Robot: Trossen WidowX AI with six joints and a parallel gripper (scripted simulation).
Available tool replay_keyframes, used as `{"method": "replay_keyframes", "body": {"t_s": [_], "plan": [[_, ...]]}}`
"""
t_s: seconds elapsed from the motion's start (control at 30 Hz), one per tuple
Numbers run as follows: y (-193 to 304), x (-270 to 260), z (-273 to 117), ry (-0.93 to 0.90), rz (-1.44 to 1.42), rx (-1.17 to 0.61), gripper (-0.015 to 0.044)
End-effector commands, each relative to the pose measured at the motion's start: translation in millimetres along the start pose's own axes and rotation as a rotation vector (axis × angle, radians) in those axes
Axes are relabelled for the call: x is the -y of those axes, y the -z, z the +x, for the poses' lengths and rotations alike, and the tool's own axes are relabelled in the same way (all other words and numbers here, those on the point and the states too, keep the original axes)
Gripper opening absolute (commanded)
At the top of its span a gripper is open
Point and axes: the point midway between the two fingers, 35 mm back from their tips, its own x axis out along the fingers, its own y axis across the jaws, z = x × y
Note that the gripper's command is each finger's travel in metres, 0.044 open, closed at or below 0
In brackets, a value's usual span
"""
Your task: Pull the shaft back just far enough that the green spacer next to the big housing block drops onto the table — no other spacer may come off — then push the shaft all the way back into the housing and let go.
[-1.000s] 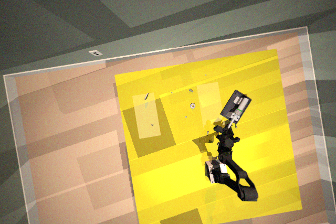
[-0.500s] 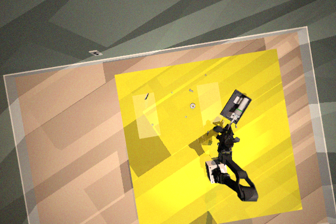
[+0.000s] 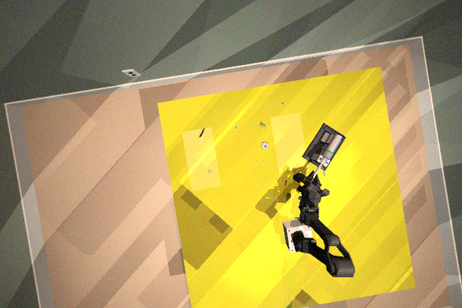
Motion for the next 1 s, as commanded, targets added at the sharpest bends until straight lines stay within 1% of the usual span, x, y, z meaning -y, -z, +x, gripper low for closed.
{"method": "replay_keyframes", "body": {"t_s": [0.0, 0.97], "plan": [[-0.8, -0.6, -1.0, -0.002, 0.005, 0.0, 0.0], [-2.2, -0.5, -3.3, -0.002, 0.005, 0.001, 0.0]]}}
